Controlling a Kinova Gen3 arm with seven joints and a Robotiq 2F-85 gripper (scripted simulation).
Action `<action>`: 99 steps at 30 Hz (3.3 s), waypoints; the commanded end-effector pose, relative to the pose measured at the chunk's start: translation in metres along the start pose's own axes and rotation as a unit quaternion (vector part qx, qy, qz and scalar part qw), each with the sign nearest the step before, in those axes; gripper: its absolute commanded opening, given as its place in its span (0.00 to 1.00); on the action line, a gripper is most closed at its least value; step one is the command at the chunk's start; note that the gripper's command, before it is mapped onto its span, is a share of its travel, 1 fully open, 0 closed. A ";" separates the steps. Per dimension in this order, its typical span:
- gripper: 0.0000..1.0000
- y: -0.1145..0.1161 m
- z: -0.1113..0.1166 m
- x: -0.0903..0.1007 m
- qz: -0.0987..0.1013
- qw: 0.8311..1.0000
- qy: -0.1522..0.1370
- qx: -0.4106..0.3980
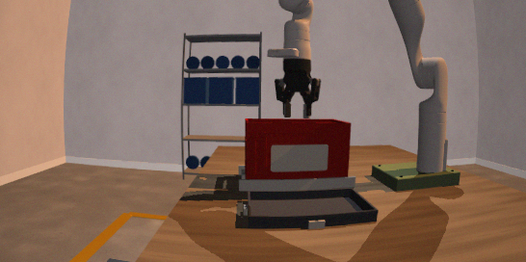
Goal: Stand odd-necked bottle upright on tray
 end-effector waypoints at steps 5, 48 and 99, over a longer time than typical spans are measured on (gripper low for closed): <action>0.64 0.000 0.000 0.000 -0.001 1.000 0.000 0.000; 0.64 0.000 0.000 -0.002 -0.001 1.000 0.000 0.000; 0.64 0.000 0.000 -0.042 -0.001 1.000 0.000 0.000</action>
Point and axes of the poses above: the point where the finger pads meet when closed, its own x axis back along the fingers, its own y axis across the jaws, z = x × y, the point moved 9 cm from there along x, back along the fingers, and after that the axes turned 8 degrees about x, right-handed, at the moved point
